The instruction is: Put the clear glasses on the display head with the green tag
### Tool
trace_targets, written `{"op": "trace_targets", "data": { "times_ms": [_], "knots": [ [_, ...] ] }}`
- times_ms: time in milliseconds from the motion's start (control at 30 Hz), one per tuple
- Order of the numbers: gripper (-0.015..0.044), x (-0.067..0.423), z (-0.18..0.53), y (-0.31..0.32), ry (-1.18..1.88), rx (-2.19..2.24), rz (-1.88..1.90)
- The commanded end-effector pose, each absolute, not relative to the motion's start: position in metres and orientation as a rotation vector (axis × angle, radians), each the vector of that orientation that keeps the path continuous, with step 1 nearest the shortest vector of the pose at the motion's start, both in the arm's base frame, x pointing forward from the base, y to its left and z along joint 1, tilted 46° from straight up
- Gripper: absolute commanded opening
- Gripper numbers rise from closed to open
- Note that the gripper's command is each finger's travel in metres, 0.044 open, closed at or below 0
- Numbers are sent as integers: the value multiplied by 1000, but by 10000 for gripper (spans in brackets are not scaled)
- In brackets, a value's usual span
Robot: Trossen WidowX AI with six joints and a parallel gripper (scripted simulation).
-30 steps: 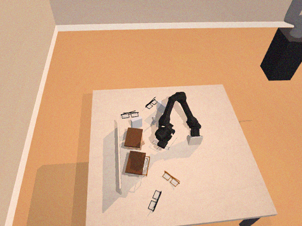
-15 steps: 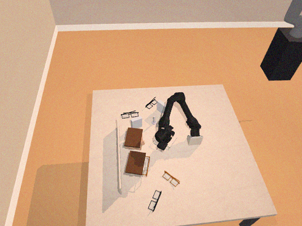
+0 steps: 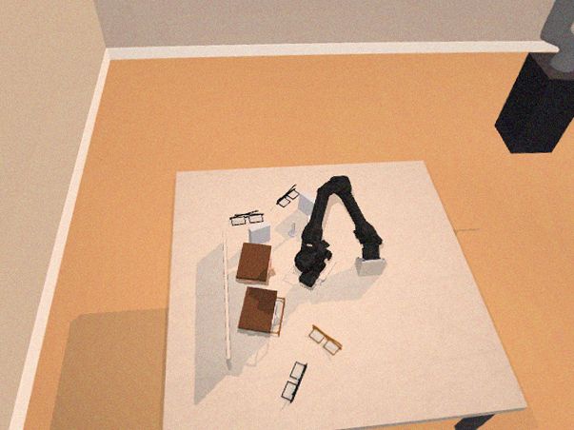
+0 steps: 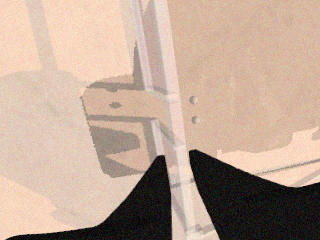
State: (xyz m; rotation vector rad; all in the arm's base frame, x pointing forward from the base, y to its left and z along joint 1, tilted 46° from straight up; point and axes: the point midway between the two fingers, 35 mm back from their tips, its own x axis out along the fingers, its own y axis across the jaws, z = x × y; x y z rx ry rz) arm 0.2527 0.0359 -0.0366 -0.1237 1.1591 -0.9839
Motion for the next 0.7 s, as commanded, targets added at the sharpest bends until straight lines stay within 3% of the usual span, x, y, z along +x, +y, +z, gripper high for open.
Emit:
{"op": "trace_targets", "data": {
  "times_ms": [0,133,667],
  "knots": [
    [28,253,-36,36,1159,-123,-984],
    [1,253,-36,36,1159,-123,-984],
    [0,253,-4,74,1164,-126,-979]
  ]
}}
